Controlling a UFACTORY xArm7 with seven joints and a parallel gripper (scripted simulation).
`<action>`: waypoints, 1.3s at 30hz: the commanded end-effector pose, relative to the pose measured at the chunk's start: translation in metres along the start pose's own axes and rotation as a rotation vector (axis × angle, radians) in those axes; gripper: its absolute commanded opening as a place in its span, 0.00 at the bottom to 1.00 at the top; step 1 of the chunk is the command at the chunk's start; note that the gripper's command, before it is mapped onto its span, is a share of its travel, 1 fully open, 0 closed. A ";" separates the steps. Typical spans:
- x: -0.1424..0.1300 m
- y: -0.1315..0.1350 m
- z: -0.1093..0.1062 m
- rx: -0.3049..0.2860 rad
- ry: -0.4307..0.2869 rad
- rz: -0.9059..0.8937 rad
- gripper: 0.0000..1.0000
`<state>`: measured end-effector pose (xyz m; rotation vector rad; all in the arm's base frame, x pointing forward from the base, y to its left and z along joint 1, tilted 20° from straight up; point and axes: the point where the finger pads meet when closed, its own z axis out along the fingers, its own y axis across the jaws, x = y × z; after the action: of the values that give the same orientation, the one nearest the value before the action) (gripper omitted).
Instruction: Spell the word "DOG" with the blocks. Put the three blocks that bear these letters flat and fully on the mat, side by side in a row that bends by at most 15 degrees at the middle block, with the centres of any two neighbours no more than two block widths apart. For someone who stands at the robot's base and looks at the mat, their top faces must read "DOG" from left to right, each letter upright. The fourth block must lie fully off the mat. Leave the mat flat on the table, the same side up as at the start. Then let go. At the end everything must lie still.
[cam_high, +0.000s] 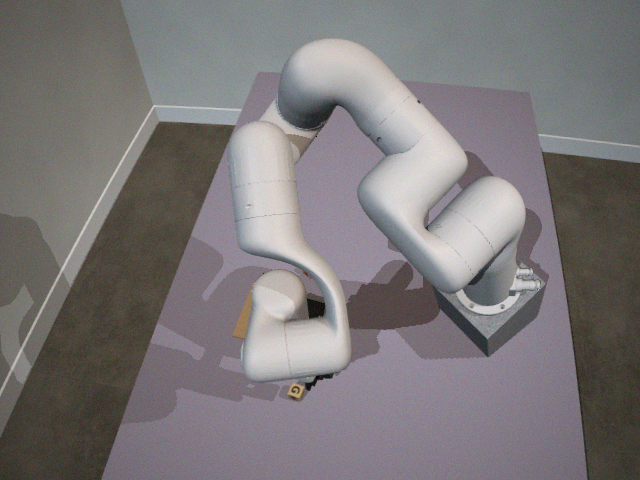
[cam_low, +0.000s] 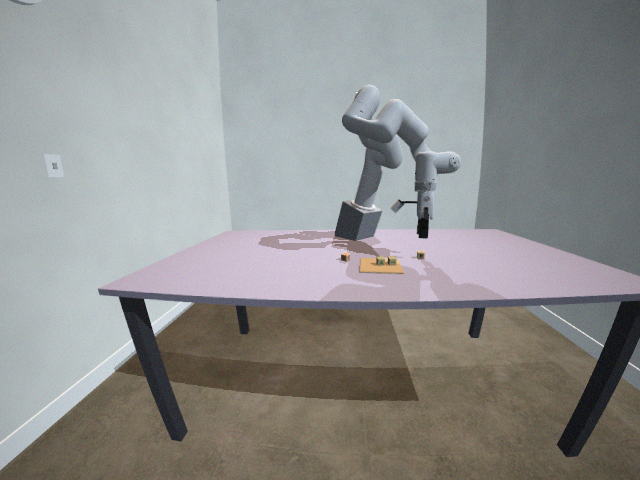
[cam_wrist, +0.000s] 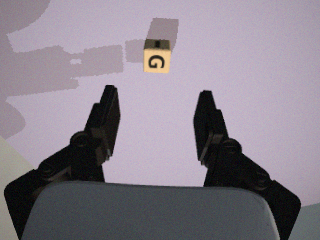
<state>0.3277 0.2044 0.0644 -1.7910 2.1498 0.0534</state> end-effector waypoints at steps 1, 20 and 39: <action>-0.001 0.000 -0.001 0.002 -0.001 -0.001 0.63; -0.001 0.000 -0.001 0.002 -0.001 -0.001 0.63; -0.001 -0.001 0.004 0.001 -0.001 -0.001 0.63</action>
<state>0.3285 0.2051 0.0617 -1.7918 2.1497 0.0536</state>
